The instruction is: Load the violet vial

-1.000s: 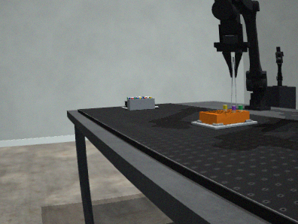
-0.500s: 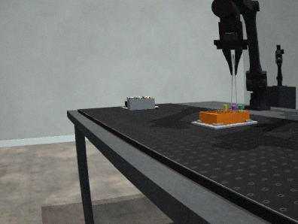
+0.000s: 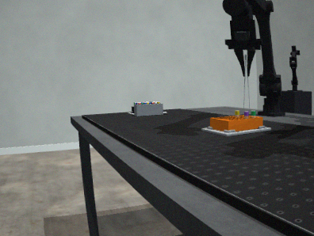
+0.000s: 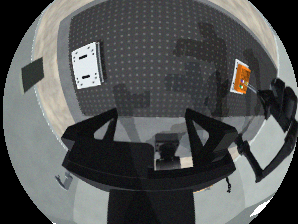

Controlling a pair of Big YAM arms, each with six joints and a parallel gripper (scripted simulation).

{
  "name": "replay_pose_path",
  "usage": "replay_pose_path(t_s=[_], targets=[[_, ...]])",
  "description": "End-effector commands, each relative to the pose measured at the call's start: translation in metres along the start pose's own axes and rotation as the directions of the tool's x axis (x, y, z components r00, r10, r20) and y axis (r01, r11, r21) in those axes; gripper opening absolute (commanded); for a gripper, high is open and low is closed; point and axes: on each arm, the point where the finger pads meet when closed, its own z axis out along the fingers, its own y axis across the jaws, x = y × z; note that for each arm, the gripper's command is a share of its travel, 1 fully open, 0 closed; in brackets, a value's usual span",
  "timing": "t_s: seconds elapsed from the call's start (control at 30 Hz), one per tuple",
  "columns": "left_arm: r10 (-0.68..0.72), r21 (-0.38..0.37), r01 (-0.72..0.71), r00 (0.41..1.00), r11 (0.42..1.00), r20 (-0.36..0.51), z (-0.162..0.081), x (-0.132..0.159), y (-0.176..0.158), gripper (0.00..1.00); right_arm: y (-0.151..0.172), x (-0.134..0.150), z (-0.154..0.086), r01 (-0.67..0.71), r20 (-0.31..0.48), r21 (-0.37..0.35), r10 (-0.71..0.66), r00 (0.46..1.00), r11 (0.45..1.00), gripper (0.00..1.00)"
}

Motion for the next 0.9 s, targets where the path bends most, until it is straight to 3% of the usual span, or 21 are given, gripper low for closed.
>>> replay_pose_path(t_s=[0.0,0.87], targets=[[0.02,0.01,-0.019,0.999,1.0,-0.026,0.008,0.001,-0.004,1.0,-0.004,-0.008,-0.049,0.0,0.09,0.01,-0.001,0.996,1.0,0.11],[0.02,0.01,-0.019,0.999,1.0,-0.026,0.008,0.001,-0.004,1.0,-0.007,-0.006,-0.061,0.0,0.09,0.009,0.0,0.996,1.0,0.11]])
